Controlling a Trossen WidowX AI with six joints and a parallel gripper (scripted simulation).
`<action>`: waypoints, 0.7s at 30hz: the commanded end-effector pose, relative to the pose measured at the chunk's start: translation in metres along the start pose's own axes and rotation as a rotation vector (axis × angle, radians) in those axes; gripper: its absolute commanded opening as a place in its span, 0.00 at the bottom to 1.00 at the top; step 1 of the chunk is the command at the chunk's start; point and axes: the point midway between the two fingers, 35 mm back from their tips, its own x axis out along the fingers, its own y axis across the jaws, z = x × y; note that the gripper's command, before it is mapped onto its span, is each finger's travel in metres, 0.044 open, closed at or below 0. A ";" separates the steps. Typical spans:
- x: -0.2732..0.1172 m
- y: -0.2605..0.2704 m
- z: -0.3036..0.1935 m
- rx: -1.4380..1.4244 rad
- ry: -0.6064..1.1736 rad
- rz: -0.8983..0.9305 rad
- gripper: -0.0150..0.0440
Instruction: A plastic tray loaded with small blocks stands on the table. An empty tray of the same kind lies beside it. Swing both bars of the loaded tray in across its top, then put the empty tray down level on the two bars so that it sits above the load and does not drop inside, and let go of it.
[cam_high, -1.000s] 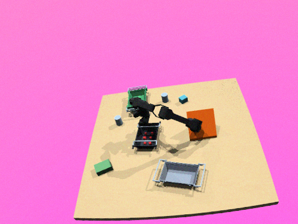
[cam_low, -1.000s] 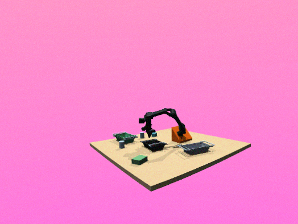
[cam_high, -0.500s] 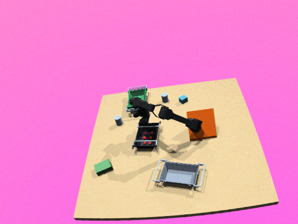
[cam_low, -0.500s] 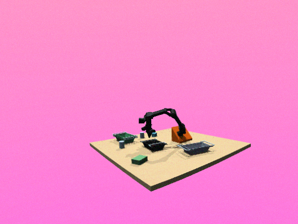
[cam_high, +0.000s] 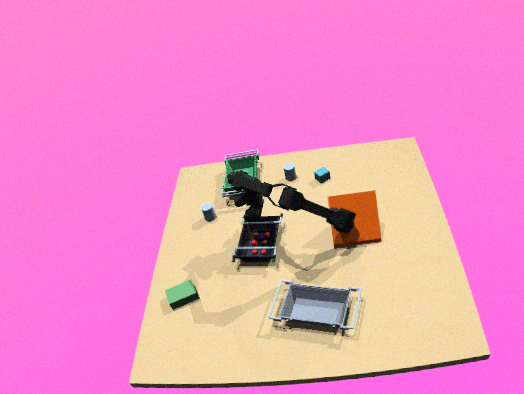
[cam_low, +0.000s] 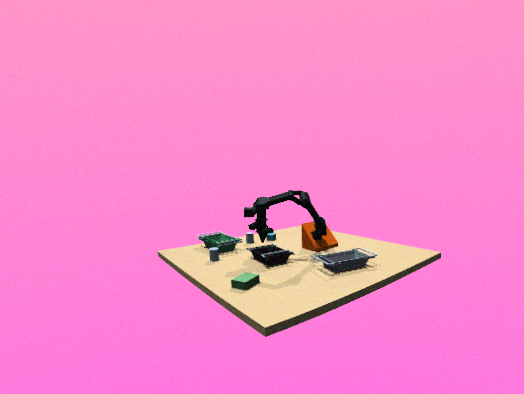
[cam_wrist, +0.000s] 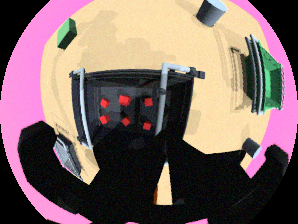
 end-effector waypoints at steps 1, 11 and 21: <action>0.000 0.000 0.000 0.000 0.000 0.000 0.39; -0.053 -0.001 0.002 0.058 -0.012 0.003 0.83; -0.055 0.085 -0.001 -0.370 0.015 -0.055 1.00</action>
